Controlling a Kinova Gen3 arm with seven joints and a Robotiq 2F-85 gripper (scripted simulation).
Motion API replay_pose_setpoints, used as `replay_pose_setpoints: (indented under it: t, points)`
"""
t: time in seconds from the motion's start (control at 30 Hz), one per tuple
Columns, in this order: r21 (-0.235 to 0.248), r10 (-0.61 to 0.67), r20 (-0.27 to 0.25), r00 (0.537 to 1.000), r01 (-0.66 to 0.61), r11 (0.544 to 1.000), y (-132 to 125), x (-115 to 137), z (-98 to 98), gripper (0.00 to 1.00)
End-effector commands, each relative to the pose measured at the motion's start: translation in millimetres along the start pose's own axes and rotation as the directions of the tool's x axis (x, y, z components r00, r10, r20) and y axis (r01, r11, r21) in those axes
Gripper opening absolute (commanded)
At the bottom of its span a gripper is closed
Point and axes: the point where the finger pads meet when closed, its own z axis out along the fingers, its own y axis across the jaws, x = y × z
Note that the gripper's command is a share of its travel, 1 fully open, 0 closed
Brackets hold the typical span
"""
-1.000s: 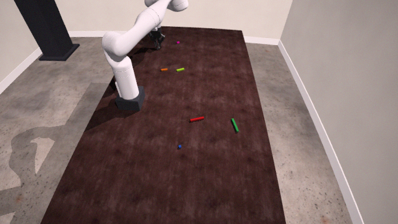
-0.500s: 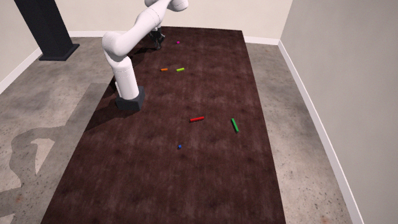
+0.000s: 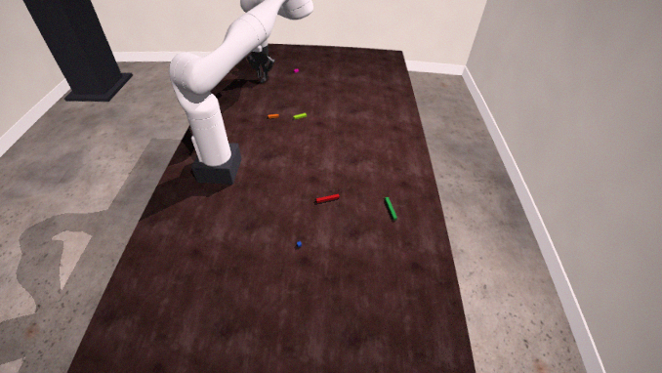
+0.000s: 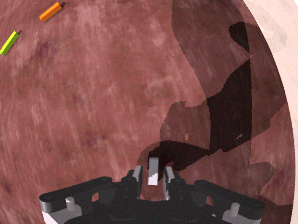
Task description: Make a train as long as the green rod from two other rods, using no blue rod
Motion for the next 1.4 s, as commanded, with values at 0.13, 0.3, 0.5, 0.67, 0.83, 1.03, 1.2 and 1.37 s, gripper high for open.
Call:
replay_pose_setpoints:
  t: [0.13,0.3,0.5,0.67,0.83,1.03,1.2,1.37]
  points:
    - [0.0,0.0,0.0,1.0,0.0,1.0,0,0,5.4,0.24]
    - [0.0,0.0,0.0,1.0,0.0,1.0,0,0,8.4,0.24]
    - [0.0,0.0,0.0,1.0,0.0,1.0,0,0,12.8,0.24]
    - [0.0,0.0,0.0,1.0,0.0,1.0,0,0,13.8,0.24]
    - [0.0,0.0,0.0,1.0,0.0,1.0,0,0,13.8,0.24]
    - [0.0,0.0,0.0,1.0,0.0,1.0,0,0,13.8,0.24]
    - [0.0,0.0,0.0,1.0,0.0,1.0,0,0,13.8,0.24]
    - [0.0,0.0,0.0,1.0,0.0,1.0,0,0,13.8,0.24]
